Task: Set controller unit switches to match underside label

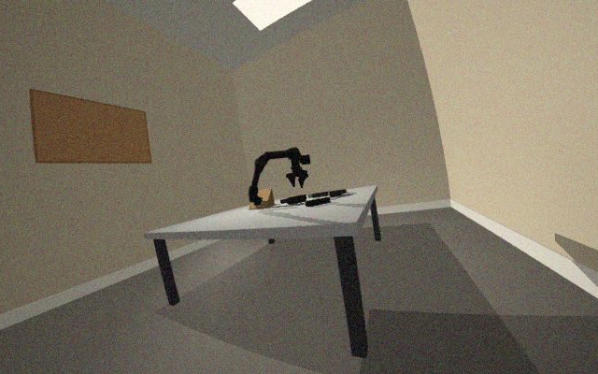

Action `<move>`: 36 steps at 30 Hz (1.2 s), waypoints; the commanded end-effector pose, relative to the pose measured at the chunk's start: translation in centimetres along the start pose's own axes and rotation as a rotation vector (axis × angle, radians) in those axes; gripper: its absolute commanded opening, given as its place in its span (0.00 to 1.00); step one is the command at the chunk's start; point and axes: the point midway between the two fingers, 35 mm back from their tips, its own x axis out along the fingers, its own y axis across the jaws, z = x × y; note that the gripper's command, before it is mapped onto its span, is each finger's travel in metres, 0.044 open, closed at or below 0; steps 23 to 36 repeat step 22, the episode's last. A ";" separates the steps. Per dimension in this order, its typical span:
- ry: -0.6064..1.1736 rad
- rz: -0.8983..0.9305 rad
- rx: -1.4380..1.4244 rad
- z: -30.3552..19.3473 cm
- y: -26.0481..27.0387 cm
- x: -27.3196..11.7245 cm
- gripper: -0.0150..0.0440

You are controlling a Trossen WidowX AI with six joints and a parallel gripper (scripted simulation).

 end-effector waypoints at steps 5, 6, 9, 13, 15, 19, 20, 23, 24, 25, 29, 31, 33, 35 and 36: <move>-0.160 -0.100 -0.002 -0.2 1.6 -6.7 0.60; -0.167 -0.105 -0.004 -0.2 1.7 -7.1 0.56; -0.170 -0.107 -0.004 -0.3 1.7 -7.2 0.42; -0.170 -0.107 -0.004 -0.3 1.7 -7.2 0.25; -0.170 -0.107 -0.004 -0.3 1.7 -7.2 0.25; -0.170 -0.107 -0.004 -0.3 1.7 -7.2 0.25; -0.170 -0.107 -0.004 -0.3 1.7 -7.2 0.25; -0.170 -0.107 -0.004 -0.3 1.7 -7.2 0.25; -0.170 -0.107 -0.004 -0.3 1.7 -7.2 0.25; -0.170 -0.107 -0.004 -0.3 1.7 -7.2 0.25; -0.170 -0.107 -0.004 -0.3 1.7 -7.2 0.25; -0.170 -0.107 -0.004 -0.3 1.7 -7.2 0.25; -0.170 -0.107 -0.004 -0.3 1.7 -7.2 0.25; -0.170 -0.107 -0.004 -0.3 1.7 -7.2 0.25; -0.170 -0.107 -0.004 -0.3 1.7 -7.2 0.25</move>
